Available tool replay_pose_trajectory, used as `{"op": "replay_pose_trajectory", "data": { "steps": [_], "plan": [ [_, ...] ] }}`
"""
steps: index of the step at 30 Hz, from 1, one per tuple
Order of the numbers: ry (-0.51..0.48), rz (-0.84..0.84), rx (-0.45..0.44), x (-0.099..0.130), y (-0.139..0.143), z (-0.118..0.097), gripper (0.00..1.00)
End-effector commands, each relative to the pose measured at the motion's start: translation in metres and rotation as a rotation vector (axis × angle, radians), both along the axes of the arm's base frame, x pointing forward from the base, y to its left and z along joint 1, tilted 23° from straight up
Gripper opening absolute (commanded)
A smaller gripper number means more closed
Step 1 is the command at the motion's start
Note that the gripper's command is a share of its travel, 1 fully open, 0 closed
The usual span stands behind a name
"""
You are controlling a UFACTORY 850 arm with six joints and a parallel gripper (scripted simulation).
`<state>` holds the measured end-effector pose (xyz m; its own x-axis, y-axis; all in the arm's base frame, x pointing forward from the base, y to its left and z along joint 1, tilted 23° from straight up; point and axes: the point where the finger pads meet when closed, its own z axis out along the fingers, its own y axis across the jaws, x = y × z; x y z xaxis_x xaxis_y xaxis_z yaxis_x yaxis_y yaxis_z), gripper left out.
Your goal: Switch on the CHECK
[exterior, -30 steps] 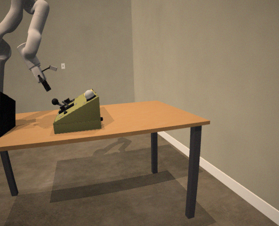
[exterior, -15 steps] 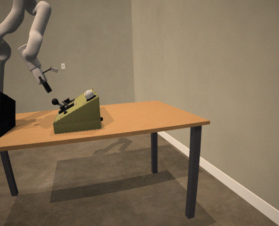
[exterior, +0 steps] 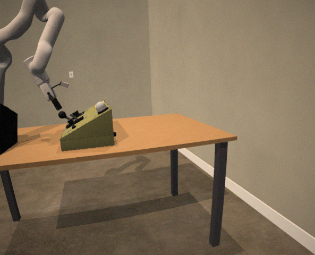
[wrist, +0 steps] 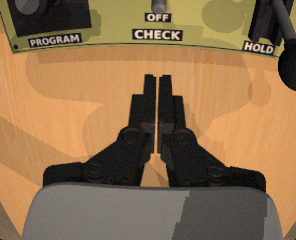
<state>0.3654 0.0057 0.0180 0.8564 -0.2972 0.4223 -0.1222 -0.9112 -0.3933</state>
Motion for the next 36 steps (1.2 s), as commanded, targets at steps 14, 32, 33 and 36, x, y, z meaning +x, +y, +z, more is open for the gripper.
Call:
{"op": "replay_pose_trajectory", "data": {
  "steps": [14, 32, 33, 36],
  "plan": [
    [-0.002, -0.001, 0.0, 0.028, 0.015, -0.044, 0.0],
    [-0.002, -0.001, 0.0, 0.035, 0.019, -0.056, 0.0],
    [-0.002, -0.001, 0.0, 0.035, 0.019, -0.056, 0.0],
    [-0.002, -0.001, 0.0, 0.035, 0.019, -0.056, 0.0]
  ]
}}
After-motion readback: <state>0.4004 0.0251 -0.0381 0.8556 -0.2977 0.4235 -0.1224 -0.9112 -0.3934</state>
